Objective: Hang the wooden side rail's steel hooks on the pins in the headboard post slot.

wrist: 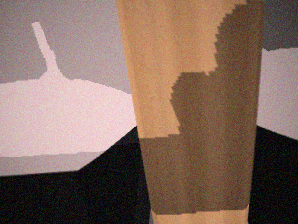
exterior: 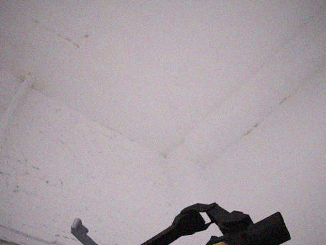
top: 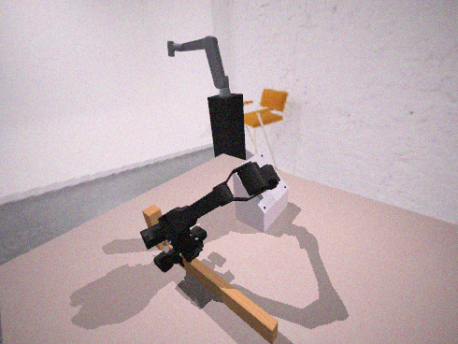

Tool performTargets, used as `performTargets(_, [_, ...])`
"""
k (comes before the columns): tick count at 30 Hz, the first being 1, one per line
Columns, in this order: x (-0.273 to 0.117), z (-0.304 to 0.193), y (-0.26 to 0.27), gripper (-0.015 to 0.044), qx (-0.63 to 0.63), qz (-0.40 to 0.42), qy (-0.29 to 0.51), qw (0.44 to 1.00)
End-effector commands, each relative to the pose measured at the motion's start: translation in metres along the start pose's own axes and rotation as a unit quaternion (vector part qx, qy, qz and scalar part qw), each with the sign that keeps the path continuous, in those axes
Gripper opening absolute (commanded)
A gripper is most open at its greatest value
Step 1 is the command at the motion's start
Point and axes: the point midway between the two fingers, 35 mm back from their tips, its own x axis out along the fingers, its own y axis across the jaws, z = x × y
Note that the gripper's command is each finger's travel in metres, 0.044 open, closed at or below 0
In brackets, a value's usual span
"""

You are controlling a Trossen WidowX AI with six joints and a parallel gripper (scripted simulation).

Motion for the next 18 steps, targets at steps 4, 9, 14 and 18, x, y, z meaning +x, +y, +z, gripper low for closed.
performTargets(4, [-0.0011,0.0002,-0.0001,0.0000,-0.016,-0.001,-0.001,1.000])
performTargets(9, [-0.0020,0.0002,-0.0001,0.0000,-0.016,-0.001,-0.001,1.000])
performTargets(14, [-0.0028,0.0001,-0.0001,0.0000,-0.016,-0.001,-0.001,1.000])
performTargets(18, [-0.0035,0.0001,-0.0001,0.0000,-0.016,-0.001,-0.001,1.000])
